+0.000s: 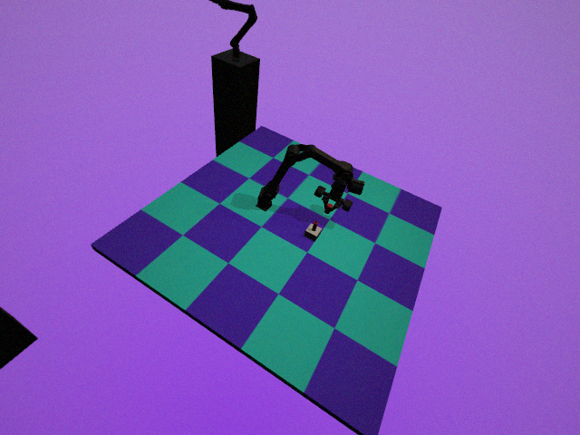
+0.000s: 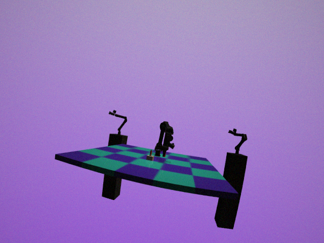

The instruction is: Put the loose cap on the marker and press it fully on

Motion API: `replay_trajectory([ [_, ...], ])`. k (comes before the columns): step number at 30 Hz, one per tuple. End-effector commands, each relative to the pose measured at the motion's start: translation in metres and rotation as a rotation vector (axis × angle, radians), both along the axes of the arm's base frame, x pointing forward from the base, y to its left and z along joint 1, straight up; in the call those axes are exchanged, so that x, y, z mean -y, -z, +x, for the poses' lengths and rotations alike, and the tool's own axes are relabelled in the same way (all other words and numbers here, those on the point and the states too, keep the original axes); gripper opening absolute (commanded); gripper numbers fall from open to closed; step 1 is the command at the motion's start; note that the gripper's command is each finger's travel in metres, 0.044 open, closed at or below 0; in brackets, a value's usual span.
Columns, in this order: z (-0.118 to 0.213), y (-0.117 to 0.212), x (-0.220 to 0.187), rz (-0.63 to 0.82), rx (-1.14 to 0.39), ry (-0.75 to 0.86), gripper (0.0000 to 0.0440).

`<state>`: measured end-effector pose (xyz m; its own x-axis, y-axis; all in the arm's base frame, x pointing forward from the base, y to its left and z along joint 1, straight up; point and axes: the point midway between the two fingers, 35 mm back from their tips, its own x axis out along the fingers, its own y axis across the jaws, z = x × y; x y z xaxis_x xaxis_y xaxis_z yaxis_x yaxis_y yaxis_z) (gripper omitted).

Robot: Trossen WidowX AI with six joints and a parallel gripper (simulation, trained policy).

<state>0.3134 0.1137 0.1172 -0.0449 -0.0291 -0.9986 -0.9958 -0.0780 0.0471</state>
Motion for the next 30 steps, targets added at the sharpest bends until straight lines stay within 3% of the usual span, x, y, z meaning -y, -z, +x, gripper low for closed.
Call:
replay_trajectory([
  [1, 0.005, -0.015, 0.008, 0.009, 0.028, 0.015, 0.0105],
  [14, 0.011, -0.051, 0.047, 0.025, 0.045, 0.100, 0.0091],
  [30, 0.000, -0.067, 0.114, 0.015, 0.015, 0.239, 0.0060],
])
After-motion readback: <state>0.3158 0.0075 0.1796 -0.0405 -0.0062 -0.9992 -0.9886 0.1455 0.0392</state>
